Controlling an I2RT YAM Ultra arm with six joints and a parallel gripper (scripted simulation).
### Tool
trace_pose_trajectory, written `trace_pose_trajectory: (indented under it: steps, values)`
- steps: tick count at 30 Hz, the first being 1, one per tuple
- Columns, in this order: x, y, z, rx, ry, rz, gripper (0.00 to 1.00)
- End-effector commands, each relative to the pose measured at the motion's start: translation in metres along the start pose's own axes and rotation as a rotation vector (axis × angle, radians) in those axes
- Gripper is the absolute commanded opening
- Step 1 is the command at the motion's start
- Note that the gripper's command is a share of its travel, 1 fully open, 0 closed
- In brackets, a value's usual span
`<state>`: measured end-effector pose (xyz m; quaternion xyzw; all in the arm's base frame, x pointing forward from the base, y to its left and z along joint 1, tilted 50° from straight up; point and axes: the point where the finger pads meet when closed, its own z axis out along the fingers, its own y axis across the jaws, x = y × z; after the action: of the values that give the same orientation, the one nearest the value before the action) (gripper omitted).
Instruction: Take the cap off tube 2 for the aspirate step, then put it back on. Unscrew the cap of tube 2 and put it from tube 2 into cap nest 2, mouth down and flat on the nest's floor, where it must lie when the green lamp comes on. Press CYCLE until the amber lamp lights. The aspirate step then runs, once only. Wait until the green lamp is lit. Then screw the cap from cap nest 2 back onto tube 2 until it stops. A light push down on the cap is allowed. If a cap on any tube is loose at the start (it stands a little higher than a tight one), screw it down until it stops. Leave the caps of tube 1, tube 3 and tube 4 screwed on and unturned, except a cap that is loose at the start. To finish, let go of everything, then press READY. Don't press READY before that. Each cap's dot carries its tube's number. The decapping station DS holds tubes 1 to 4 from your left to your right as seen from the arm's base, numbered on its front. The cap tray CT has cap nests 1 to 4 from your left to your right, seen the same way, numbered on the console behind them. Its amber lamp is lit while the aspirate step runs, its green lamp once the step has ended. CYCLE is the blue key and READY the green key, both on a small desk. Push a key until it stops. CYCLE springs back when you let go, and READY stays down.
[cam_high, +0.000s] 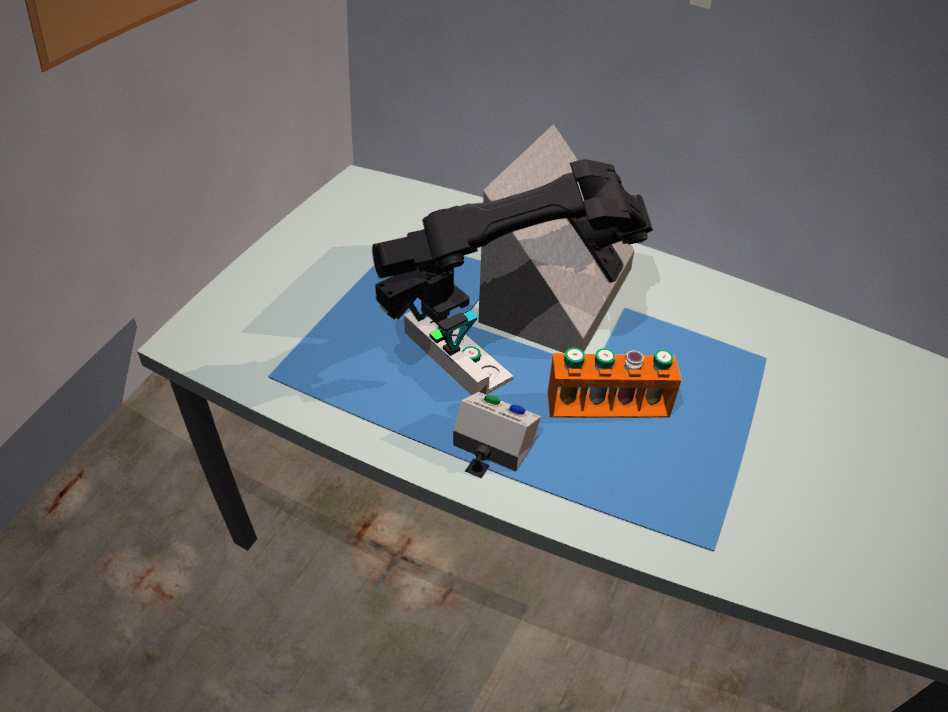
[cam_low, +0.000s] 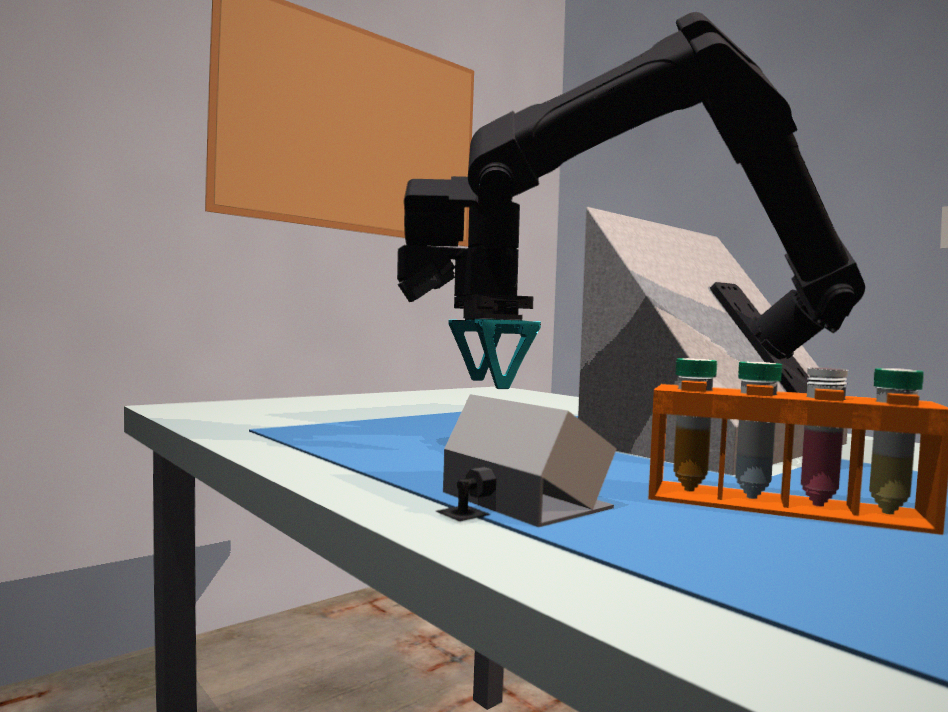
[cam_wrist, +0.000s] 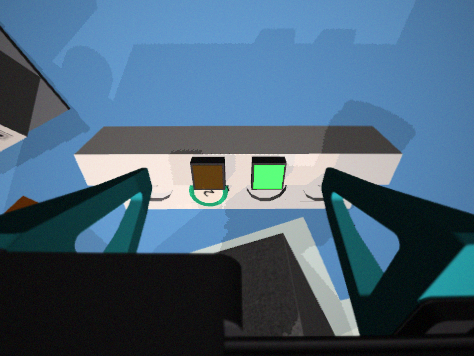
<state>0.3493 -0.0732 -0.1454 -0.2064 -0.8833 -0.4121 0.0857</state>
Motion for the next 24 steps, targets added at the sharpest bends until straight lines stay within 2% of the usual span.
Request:
trace_pose_trajectory:
  steps: [1, 19, 20, 24]
  values:
    - [-0.004, 0.000, -0.005, 0.002, -0.018, -0.008, 1.00]
    - [-0.004, 0.000, -0.005, 0.002, -0.018, -0.008, 1.00]
    - [0.001, 0.002, -0.012, 0.002, -0.018, -0.008, 0.47]
    - [0.021, 0.011, -0.037, 0.002, -0.017, -0.007, 0.47]
